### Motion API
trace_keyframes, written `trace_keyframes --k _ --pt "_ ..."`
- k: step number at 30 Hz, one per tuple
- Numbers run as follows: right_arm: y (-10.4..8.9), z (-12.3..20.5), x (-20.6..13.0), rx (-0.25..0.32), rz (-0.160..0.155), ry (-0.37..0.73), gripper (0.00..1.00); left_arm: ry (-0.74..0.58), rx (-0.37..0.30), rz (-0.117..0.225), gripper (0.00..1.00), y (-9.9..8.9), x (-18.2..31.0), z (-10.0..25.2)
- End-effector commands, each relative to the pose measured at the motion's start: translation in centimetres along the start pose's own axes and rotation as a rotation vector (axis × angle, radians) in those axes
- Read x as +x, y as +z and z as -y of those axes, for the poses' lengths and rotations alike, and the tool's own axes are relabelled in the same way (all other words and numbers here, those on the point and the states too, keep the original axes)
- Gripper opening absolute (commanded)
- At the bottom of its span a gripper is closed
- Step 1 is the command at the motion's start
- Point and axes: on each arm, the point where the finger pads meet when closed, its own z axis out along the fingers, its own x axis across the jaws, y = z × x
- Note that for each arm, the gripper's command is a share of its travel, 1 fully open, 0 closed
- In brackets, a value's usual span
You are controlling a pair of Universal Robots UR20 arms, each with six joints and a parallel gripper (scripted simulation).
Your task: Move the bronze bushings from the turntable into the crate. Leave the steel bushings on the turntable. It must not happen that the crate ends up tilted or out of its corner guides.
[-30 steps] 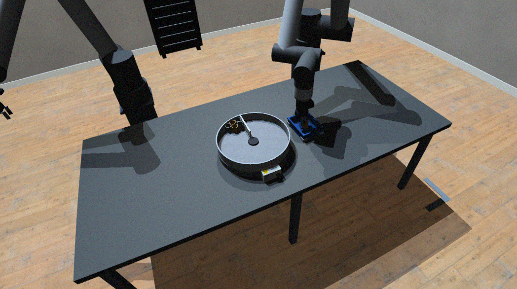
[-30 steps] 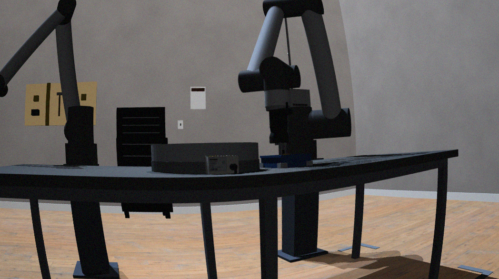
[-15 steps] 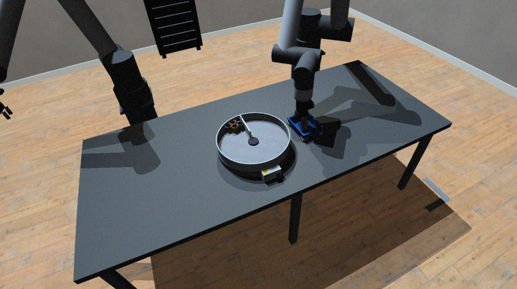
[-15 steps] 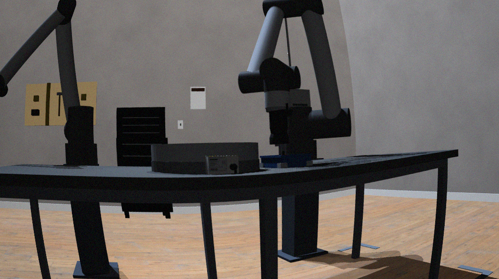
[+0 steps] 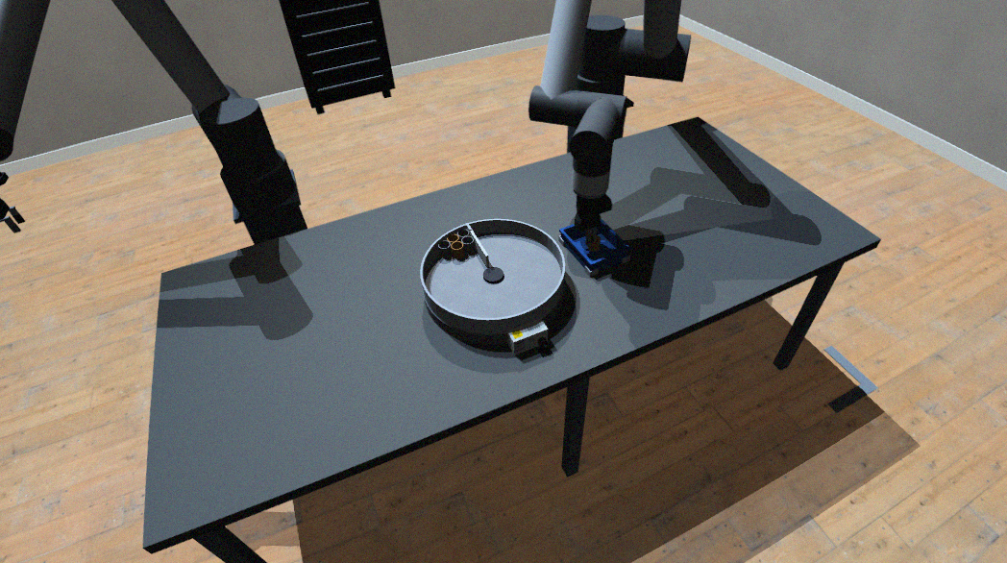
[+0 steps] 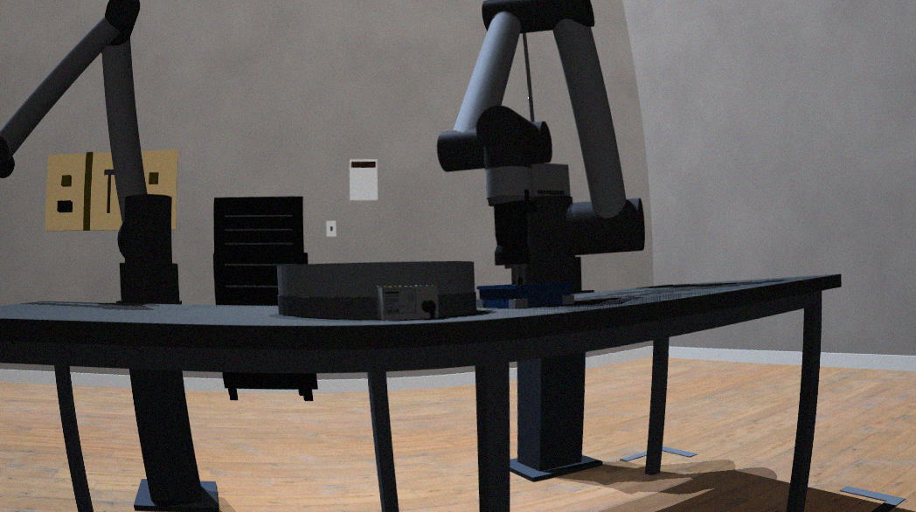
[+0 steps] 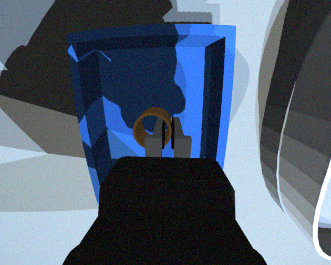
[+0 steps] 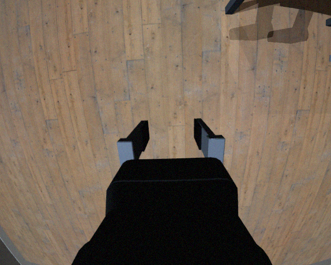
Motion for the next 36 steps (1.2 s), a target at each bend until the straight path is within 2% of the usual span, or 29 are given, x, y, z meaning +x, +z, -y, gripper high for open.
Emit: trace_keyframes --k 1,36 --pt "-0.07 -0.05 0.01 -0.001 0.000 0.000 1.00 0.000 0.001 -0.001 0.00 -0.10 0.04 0.04" --pt "-0.07 -0.05 0.01 -0.001 0.000 0.000 1.00 0.000 0.001 -0.001 0.00 0.41 0.04 0.04"
